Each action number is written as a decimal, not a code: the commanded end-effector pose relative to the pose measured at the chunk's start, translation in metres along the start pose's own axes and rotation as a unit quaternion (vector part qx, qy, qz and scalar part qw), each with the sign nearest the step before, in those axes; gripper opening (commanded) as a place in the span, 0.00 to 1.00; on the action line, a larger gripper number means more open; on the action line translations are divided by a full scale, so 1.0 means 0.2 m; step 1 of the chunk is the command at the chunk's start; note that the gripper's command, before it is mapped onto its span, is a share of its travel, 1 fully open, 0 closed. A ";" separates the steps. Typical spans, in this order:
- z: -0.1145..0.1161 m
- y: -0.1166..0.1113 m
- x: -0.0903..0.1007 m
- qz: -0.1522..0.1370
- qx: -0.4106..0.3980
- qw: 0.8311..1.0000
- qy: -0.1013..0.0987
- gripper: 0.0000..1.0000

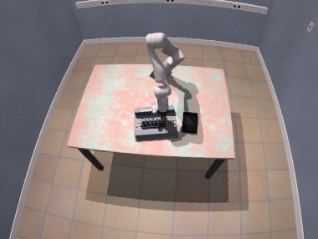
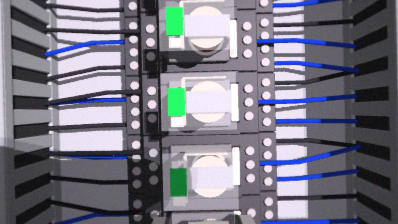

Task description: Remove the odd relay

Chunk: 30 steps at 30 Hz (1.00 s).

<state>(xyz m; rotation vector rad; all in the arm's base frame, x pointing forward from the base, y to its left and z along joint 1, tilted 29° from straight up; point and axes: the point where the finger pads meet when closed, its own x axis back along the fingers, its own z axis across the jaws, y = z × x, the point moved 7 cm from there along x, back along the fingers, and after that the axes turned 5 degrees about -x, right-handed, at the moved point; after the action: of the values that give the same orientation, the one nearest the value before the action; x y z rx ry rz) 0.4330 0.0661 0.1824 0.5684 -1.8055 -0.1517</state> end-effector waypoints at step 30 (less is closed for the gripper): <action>-0.02 0.00 0.00 0.002 0.000 1.000 0.023 0.00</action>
<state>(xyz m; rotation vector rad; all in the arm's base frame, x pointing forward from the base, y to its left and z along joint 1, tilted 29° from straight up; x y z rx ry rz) 0.4370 0.0672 0.1841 0.5640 -1.7614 -0.1347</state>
